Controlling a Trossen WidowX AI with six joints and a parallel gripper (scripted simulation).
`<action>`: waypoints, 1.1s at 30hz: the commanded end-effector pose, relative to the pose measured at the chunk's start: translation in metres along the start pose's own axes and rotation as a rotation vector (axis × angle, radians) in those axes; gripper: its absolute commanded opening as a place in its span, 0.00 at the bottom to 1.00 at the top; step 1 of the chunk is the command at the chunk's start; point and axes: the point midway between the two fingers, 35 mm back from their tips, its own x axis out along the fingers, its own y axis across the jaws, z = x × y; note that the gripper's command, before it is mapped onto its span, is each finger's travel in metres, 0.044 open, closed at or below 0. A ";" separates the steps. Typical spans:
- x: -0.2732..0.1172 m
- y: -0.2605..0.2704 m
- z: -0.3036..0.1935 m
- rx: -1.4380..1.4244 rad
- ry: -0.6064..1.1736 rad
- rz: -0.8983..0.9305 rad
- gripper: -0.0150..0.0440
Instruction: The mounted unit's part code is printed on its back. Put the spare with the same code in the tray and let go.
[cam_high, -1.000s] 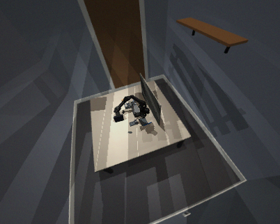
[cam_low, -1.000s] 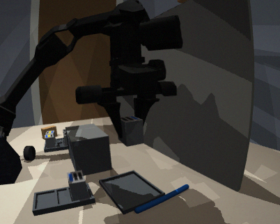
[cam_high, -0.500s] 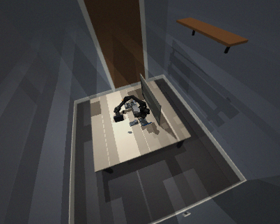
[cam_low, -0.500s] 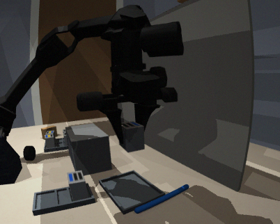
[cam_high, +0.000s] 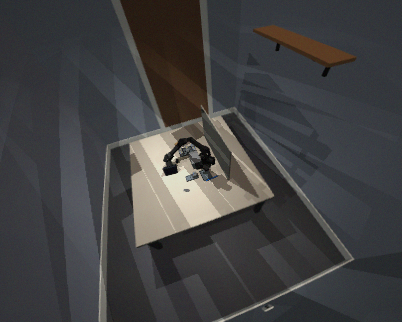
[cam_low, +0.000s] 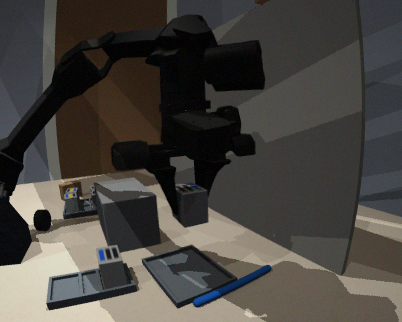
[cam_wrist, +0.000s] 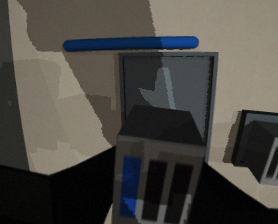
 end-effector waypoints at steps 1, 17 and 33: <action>0.004 0.000 0.000 0.007 0.004 0.001 0.25; 0.016 0.000 -0.001 0.004 0.004 0.000 0.25; 0.028 0.000 -0.001 0.001 0.005 -0.001 0.25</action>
